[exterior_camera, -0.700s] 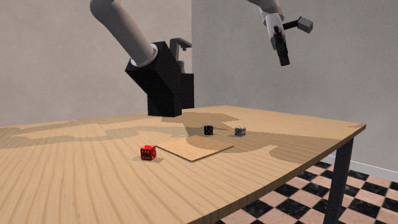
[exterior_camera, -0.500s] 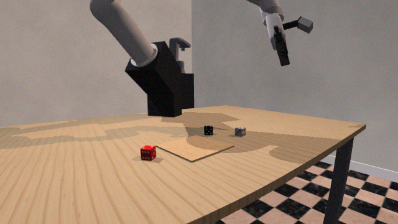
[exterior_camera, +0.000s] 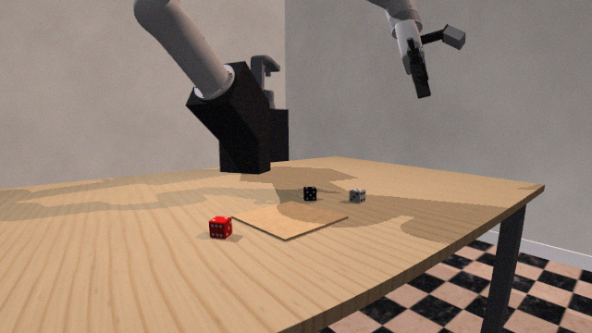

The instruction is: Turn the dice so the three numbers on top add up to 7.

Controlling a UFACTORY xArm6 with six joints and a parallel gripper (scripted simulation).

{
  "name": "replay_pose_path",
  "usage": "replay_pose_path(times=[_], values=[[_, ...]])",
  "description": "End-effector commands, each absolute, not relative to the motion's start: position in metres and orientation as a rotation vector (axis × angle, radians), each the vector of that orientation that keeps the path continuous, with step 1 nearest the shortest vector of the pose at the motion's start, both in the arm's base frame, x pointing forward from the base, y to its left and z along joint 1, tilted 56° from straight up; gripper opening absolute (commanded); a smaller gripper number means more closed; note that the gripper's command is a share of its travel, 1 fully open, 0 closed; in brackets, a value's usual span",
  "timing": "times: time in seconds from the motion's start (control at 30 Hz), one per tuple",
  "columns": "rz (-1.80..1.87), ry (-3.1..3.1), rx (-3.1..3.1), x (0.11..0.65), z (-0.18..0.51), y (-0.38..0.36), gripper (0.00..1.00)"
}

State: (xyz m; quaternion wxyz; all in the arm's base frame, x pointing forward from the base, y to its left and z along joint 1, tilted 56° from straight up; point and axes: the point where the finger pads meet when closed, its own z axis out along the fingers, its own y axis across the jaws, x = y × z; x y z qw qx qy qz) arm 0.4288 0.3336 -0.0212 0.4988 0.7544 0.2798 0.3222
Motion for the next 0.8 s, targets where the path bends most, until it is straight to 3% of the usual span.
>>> replay_pose_path(times=[0.0, 0.33, 0.77], values=[[0.759, 0.682, 1.837, 0.436, -0.009, 0.327, 1.0], [0.567, 0.744, 1.911, 0.483, 0.082, 0.238, 1.0], [0.42, 0.823, 1.969, 0.488, 0.164, 0.117, 1.0]])
